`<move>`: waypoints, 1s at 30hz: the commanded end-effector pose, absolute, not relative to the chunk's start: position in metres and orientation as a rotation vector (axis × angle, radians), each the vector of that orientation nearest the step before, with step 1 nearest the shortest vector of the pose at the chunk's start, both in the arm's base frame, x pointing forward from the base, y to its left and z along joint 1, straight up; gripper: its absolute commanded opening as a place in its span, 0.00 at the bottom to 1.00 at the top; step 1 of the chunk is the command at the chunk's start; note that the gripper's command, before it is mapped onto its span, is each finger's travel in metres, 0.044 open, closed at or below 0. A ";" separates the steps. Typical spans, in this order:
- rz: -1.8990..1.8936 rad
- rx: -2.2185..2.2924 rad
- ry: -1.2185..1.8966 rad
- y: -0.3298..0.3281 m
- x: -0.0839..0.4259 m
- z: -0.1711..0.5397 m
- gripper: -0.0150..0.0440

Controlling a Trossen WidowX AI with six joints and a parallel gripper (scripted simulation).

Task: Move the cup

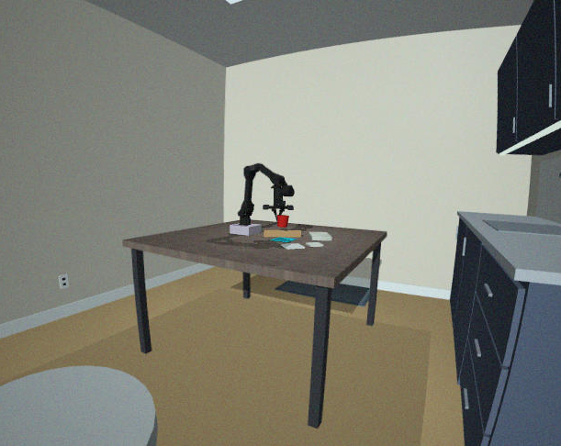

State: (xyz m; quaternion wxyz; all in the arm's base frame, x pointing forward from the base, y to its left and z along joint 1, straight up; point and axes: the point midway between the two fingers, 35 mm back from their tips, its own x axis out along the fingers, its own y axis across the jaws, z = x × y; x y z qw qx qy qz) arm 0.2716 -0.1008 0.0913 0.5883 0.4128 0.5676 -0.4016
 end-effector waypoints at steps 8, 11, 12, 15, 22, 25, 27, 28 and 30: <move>-0.938 0.960 1.322 -0.125 0.282 0.093 0.25; -0.938 0.960 1.321 -0.131 0.285 0.093 0.25; -0.938 0.959 1.321 -0.133 0.286 0.093 0.25; -0.938 0.959 1.321 -0.138 0.288 0.094 0.25; -0.938 0.958 1.320 -0.150 0.292 0.094 0.25; -0.938 0.958 1.320 -0.150 0.292 0.092 0.25; -0.938 0.958 1.320 -0.150 0.292 0.089 0.25; -0.938 0.958 1.320 -0.150 0.292 0.088 0.25; -0.938 0.958 1.320 -0.150 0.293 0.085 0.25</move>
